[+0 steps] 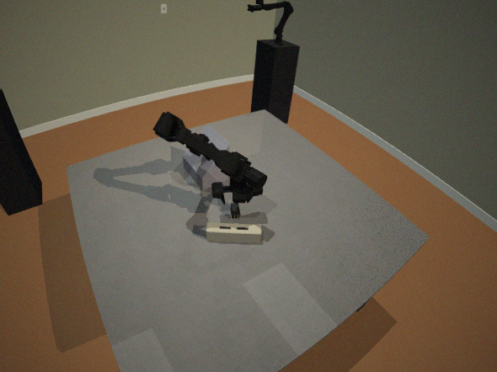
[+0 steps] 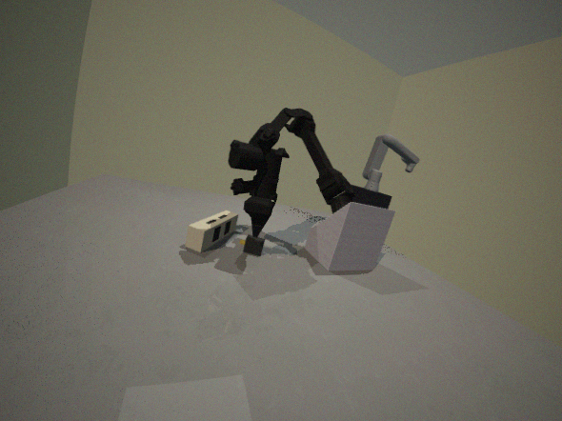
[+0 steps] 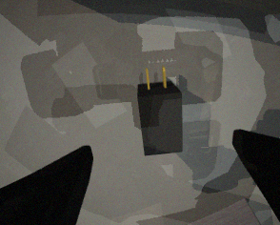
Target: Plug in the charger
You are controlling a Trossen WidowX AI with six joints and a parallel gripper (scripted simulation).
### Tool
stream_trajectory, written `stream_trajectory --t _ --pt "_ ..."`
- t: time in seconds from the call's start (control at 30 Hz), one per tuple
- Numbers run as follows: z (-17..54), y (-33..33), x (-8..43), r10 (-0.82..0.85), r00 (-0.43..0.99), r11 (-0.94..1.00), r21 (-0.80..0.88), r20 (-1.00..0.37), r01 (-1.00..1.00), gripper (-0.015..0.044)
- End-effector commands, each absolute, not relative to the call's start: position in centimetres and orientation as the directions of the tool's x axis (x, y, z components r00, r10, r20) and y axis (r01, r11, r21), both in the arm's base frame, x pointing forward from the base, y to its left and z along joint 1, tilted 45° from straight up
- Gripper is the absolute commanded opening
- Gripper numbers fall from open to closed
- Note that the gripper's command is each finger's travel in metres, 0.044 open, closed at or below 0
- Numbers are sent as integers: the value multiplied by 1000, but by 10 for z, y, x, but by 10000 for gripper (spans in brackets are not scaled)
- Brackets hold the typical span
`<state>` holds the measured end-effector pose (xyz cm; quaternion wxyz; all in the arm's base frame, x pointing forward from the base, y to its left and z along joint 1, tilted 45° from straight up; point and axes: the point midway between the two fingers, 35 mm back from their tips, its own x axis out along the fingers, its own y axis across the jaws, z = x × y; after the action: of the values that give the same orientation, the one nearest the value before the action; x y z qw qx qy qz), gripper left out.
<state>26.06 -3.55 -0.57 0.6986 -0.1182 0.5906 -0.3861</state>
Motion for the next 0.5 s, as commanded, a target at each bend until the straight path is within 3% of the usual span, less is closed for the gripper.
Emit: stream_trajectory --t 0.0,0.47 --pt "-11 -41 259 -683 1 671 -627 -730 395 440" --pt "-24 -54 261 -682 1 672 -627 -731 395 440"
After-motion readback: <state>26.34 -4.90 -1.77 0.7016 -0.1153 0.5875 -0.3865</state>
